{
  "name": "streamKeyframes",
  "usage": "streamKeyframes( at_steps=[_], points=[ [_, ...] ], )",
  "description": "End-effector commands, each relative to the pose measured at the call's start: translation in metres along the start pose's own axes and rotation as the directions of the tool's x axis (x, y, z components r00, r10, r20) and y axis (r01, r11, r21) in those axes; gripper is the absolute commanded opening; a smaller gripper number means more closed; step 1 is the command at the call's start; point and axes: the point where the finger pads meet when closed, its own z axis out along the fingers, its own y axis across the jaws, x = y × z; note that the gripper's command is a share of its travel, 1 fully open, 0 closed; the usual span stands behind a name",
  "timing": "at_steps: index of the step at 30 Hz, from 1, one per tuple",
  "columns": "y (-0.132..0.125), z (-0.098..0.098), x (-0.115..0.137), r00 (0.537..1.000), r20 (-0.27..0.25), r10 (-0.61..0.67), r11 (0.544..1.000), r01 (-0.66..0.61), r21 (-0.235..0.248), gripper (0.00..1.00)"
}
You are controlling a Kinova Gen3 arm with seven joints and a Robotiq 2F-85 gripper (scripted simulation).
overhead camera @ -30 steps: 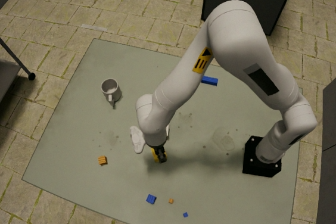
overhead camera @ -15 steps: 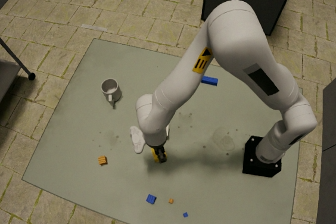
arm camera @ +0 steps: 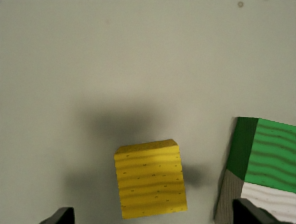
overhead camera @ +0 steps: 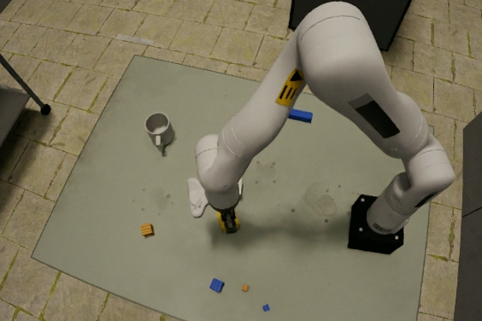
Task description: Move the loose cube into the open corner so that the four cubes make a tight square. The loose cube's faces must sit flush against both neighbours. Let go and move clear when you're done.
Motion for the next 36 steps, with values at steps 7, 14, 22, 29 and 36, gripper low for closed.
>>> streamKeyframes(
  at_steps=[7,14,22,29,36],
  points=[
    [-0.0006,0.0022,-0.0042,0.959,0.015,0.282,0.959,-0.282,-0.003,1.0],
    [-0.0006,0.0034,-0.0064,0.866,0.02,0.499,0.867,-0.499,-0.009,1.0],
    [-0.0006,0.0034,-0.0061,0.597,0.015,0.802,0.597,-0.802,-0.015,1.0],
    [-0.0006,0.0016,-0.0026,0.332,0.005,0.943,0.332,-0.943,-0.008,1.0],
    [-0.0005,0.0002,0.0001,0.191,0.0,0.982,0.191,-0.982,0.0,1.0]
  ],
)
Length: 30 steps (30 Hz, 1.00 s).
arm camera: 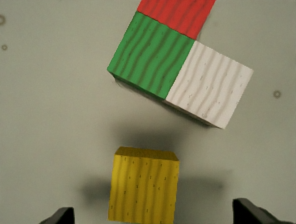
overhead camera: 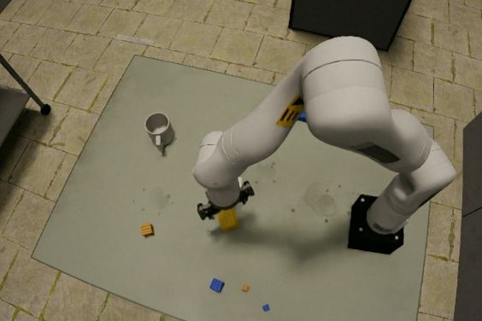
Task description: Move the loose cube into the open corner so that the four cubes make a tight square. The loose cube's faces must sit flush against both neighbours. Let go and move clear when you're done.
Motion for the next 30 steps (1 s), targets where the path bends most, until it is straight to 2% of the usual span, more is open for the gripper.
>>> streamKeyframes(
  at_steps=[1,6,14,15,30],
  points=[
    [-0.0043,-0.0013,-0.0037,0.997,-0.01,0.073,0.997,-0.073,0.002,1.0],
    [-0.0058,-0.0021,-0.0033,0.99,-0.011,0.138,0.99,-0.138,0.008,1.0],
    [-0.0061,-0.0023,-0.0032,0.988,-0.011,0.153,0.988,-0.153,0.009,1.0],
    [-0.0061,-0.0023,-0.0032,0.988,-0.011,0.153,0.988,-0.153,0.009,0.84],
    [-0.0061,-0.0023,-0.0032,0.988,-0.011,0.153,0.988,-0.153,0.009,0.84]
  ],
)
